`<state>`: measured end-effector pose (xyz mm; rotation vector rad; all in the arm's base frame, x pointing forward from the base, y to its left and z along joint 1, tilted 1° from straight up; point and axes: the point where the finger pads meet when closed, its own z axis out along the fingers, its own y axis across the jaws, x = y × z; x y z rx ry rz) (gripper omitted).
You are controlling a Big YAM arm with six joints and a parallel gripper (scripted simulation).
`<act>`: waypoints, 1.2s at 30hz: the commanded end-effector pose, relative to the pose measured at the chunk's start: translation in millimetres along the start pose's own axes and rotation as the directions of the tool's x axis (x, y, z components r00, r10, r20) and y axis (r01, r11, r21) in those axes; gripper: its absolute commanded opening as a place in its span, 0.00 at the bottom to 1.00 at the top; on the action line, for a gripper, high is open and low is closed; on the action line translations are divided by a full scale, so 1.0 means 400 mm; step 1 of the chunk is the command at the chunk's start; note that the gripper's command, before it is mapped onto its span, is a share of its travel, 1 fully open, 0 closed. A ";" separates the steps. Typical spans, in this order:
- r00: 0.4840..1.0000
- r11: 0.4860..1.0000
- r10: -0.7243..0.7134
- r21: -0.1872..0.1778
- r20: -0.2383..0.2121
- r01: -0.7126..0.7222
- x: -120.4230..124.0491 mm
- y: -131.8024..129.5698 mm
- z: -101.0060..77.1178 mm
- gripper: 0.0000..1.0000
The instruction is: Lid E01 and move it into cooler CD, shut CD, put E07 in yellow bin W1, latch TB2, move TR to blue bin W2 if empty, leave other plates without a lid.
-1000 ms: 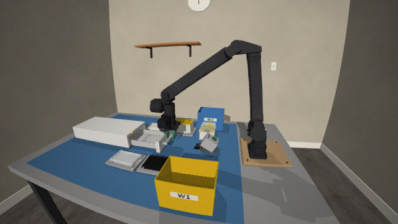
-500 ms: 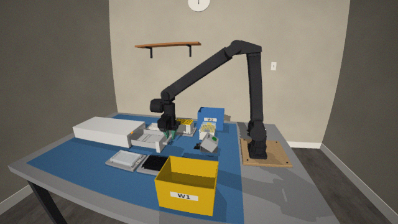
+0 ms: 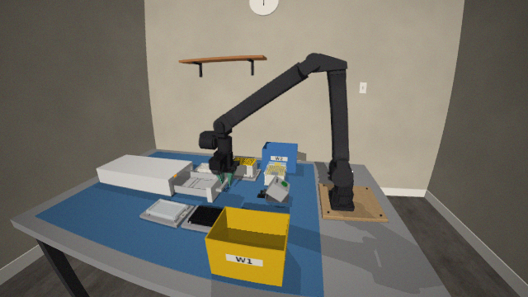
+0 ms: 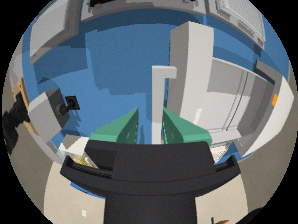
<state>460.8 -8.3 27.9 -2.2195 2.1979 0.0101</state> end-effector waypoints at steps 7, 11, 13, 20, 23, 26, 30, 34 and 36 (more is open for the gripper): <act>1.000 1.000 -0.011 -0.015 0.005 0.011 0.002 0.016 -0.003 0.30; 1.000 1.000 -0.011 -0.015 0.005 0.011 0.002 0.016 -0.003 0.30; 1.000 1.000 -0.011 -0.015 0.005 0.011 0.002 0.016 -0.003 0.30; 1.000 1.000 -0.011 -0.015 0.005 0.011 0.002 0.016 -0.003 0.30; 1.000 1.000 -0.011 -0.015 0.005 0.011 0.002 0.016 -0.003 0.30; 1.000 1.000 -0.011 0.008 0.004 0.011 0.002 0.011 -0.038 0.30; 1.000 1.000 -0.011 0.017 0.003 0.011 0.003 0.001 -0.055 0.30; 1.000 0.999 -0.011 0.051 0.001 0.011 0.005 -0.037 -0.093 0.30; 1.000 0.999 -0.010 0.045 0.002 0.010 0.005 -0.029 -0.095 0.30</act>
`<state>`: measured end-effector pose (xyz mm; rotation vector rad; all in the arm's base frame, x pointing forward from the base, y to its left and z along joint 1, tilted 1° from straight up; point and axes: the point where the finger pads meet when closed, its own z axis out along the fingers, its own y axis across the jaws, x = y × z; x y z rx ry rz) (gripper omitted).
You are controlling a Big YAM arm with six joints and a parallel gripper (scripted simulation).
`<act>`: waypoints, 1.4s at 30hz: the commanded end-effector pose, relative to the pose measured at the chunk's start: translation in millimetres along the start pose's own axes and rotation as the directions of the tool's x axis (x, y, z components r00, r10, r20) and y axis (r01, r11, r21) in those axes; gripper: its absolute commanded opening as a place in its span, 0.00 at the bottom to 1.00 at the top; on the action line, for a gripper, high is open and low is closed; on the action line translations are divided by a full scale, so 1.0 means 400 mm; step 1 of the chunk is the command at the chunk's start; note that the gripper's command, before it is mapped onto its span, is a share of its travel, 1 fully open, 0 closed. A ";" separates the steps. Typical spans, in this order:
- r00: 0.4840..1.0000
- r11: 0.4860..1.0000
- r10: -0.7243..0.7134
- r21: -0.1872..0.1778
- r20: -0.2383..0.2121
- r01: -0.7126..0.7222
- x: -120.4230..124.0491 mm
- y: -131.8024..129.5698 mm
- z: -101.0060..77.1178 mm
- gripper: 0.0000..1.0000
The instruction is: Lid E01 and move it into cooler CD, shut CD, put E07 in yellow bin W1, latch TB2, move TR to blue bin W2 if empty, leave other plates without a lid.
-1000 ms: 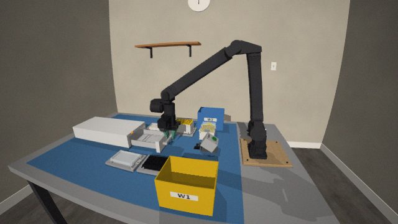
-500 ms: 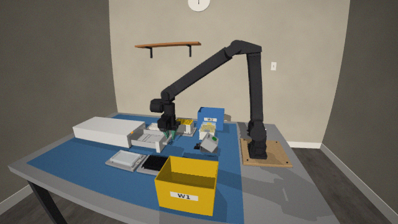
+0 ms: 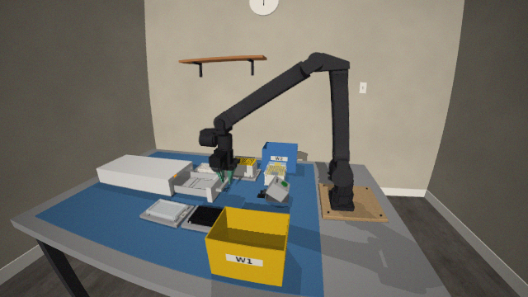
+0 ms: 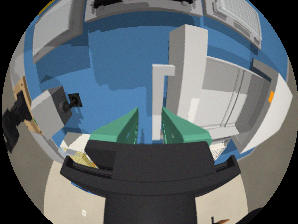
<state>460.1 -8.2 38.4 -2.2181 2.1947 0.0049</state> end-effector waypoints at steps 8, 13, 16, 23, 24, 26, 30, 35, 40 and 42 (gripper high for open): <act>1.000 0.998 -0.008 0.057 0.001 0.008 0.009 -0.048 -0.111 0.30; 1.000 1.000 -0.006 -0.018 0.005 0.006 0.008 0.007 -0.050 0.30; 1.000 0.999 -0.007 0.050 0.001 0.007 0.009 -0.040 -0.125 0.30; 1.000 1.000 -0.007 0.019 0.003 0.007 0.009 -0.026 -0.116 0.30; 1.000 1.000 -0.006 0.015 0.003 0.006 0.009 -0.016 -0.118 0.30; 1.000 0.998 -0.007 0.056 0.001 0.007 0.010 -0.046 -0.164 0.30; 1.000 0.999 -0.008 0.035 0.002 0.008 0.008 -0.039 -0.148 0.30; 1.000 0.998 -0.007 0.059 0.001 0.007 0.009 -0.046 -0.192 0.30; 1.000 0.999 -0.007 0.039 0.002 0.007 0.009 -0.041 -0.186 0.30; 1.000 1.000 -0.007 0.029 0.002 0.007 0.009 -0.022 -0.186 0.30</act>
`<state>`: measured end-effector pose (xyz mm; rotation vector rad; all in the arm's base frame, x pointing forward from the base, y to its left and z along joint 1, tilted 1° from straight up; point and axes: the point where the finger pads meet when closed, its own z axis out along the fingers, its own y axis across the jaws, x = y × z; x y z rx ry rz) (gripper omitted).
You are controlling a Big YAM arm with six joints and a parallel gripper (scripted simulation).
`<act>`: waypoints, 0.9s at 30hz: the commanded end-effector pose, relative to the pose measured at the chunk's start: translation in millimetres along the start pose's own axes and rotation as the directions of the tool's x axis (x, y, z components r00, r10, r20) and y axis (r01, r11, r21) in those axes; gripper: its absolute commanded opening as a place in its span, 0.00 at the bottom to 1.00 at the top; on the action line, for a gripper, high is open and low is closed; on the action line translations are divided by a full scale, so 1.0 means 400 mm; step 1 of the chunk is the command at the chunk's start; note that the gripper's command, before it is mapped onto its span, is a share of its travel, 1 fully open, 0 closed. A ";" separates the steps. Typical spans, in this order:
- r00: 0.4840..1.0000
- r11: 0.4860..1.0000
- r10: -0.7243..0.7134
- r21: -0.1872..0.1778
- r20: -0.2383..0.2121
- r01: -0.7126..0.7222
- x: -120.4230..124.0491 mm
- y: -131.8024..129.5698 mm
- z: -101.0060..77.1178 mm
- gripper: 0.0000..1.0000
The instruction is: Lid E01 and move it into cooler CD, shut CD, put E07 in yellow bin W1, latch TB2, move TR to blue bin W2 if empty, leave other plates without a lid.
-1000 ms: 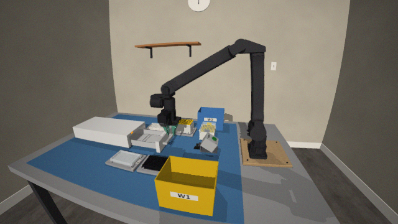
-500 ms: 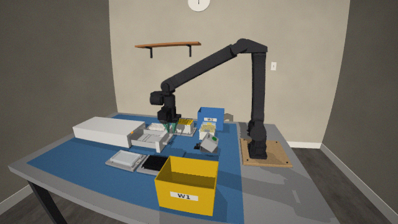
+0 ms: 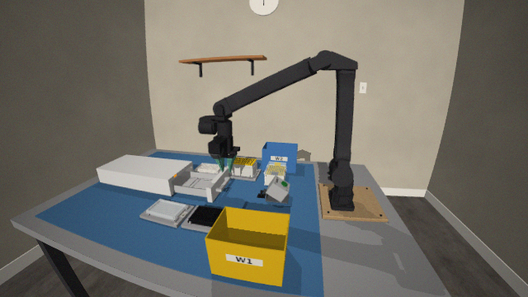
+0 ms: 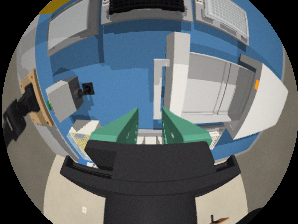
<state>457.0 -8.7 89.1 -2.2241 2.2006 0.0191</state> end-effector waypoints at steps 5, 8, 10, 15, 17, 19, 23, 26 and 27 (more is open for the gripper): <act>1.000 0.999 -0.007 0.047 0.001 0.007 0.009 -0.038 -0.073 0.30; 1.000 0.998 -0.008 0.067 0.000 0.008 0.009 -0.044 -0.105 0.30; 1.000 0.997 -0.007 0.073 0.000 0.007 0.010 -0.048 -0.117 0.30; 1.000 0.999 -0.007 0.038 0.002 0.007 0.010 -0.028 -0.099 0.30; 1.000 0.998 -0.007 0.068 0.000 0.007 0.010 -0.047 -0.135 0.30; 1.000 0.997 -0.007 0.074 0.000 0.007 0.010 -0.047 -0.149 0.30; 1.000 0.999 -0.007 0.034 0.002 0.007 0.010 -0.037 -0.113 0.30; 1.000 0.998 -0.007 0.065 0.000 0.007 0.011 -0.046 -0.156 0.30; 1.000 0.997 -0.007 0.073 0.000 0.007 0.010 -0.045 -0.168 0.30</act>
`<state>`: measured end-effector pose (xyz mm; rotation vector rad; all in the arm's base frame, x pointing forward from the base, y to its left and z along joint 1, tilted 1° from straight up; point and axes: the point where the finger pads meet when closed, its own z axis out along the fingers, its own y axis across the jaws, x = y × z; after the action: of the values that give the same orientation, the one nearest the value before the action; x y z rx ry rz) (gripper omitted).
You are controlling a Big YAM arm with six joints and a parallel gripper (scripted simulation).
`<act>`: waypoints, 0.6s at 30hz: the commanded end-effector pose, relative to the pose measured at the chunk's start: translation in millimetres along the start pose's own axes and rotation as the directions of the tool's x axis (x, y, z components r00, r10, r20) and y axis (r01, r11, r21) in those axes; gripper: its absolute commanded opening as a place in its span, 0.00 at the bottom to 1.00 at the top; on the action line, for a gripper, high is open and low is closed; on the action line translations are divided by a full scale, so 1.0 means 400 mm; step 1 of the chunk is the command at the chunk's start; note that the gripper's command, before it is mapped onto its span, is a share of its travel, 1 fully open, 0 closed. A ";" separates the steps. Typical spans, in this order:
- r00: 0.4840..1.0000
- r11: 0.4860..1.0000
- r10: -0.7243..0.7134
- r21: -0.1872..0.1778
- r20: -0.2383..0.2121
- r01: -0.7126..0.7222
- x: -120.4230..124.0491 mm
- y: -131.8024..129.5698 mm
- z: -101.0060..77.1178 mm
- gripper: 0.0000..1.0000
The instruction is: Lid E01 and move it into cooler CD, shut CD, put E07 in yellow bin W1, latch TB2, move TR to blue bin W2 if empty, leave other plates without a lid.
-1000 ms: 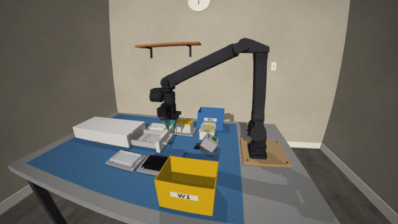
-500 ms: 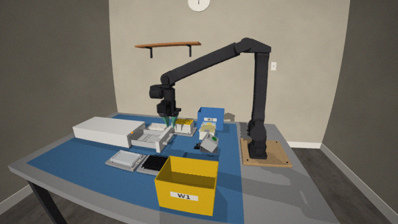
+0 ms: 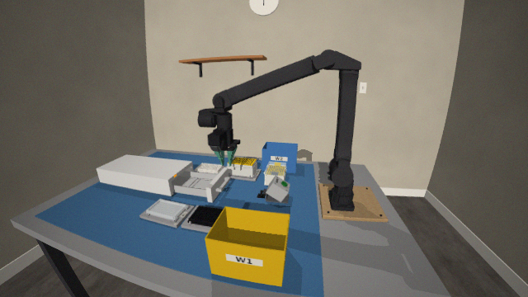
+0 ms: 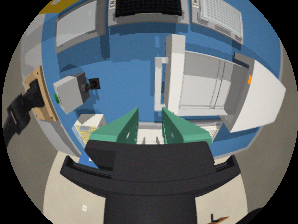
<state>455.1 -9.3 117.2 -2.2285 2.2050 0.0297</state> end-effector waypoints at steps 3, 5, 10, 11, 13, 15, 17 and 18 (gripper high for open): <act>1.000 0.997 -0.008 0.083 -0.001 0.008 0.010 -0.049 -0.110 0.30; 1.000 0.998 -0.007 0.065 0.000 0.007 0.010 -0.049 -0.096 0.30; 1.000 0.998 -0.007 0.069 0.000 0.007 0.010 -0.043 -0.114 0.30; 1.000 0.998 -0.007 0.069 0.000 0.007 0.010 -0.043 -0.114 0.30; 1.000 0.997 -0.008 0.078 0.000 0.008 0.009 -0.047 -0.129 0.30; 1.000 0.999 -0.003 0.048 0.001 0.003 0.002 -0.031 -0.087 0.30; 1.000 0.999 -0.003 0.048 0.001 0.003 0.002 -0.031 -0.087 0.30; 1.000 0.999 -0.003 0.048 0.001 0.003 0.002 -0.031 -0.087 0.30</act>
<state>455.5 -9.5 133.3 -2.2275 2.2042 0.0274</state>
